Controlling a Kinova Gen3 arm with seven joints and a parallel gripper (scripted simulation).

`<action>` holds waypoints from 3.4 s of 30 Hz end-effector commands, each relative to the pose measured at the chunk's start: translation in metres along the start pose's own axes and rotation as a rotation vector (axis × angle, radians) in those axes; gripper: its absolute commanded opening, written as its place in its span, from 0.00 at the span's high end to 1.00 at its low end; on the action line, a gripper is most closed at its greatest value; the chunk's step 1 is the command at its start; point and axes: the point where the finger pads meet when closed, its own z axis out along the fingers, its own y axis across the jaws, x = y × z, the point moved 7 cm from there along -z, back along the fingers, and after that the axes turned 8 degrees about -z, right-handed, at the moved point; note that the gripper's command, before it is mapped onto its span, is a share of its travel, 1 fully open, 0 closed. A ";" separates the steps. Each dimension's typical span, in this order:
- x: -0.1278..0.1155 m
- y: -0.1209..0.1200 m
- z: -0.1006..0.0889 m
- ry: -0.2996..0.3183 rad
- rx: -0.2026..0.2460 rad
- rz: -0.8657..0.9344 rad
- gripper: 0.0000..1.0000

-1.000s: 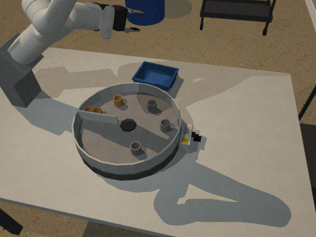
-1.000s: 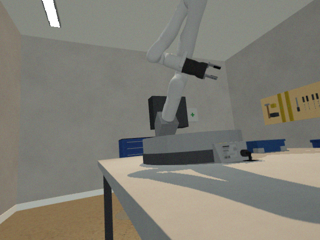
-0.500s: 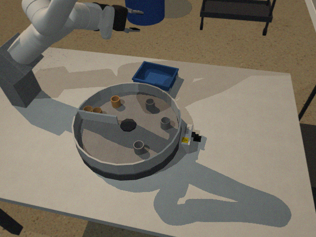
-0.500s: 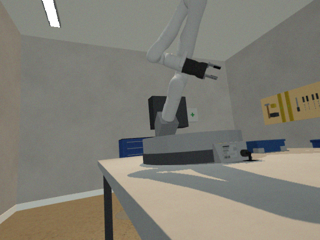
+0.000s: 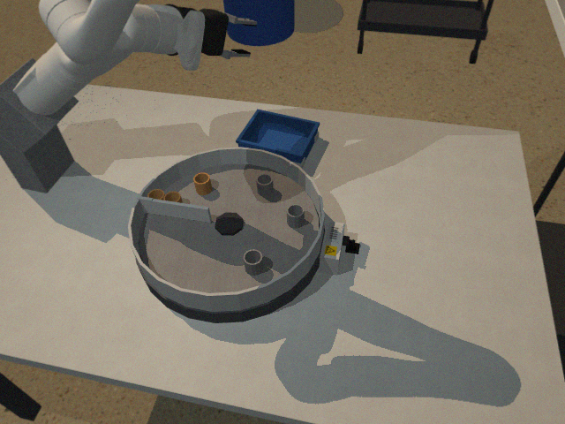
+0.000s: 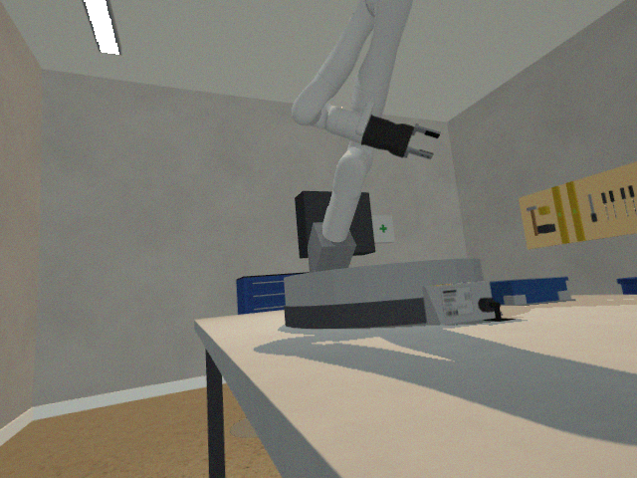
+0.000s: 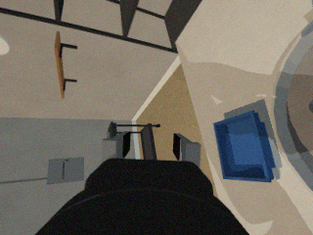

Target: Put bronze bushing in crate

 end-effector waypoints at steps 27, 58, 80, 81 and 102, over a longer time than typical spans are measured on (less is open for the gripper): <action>0.002 -0.014 0.002 -0.022 -0.225 0.011 0.00; 0.002 -0.015 0.003 -0.022 -0.225 0.011 0.00; 0.002 -0.014 0.001 -0.022 -0.225 0.011 0.00; 0.002 -0.014 0.001 -0.022 -0.225 0.011 0.00; 0.001 -0.009 0.001 -0.013 -0.135 0.006 0.00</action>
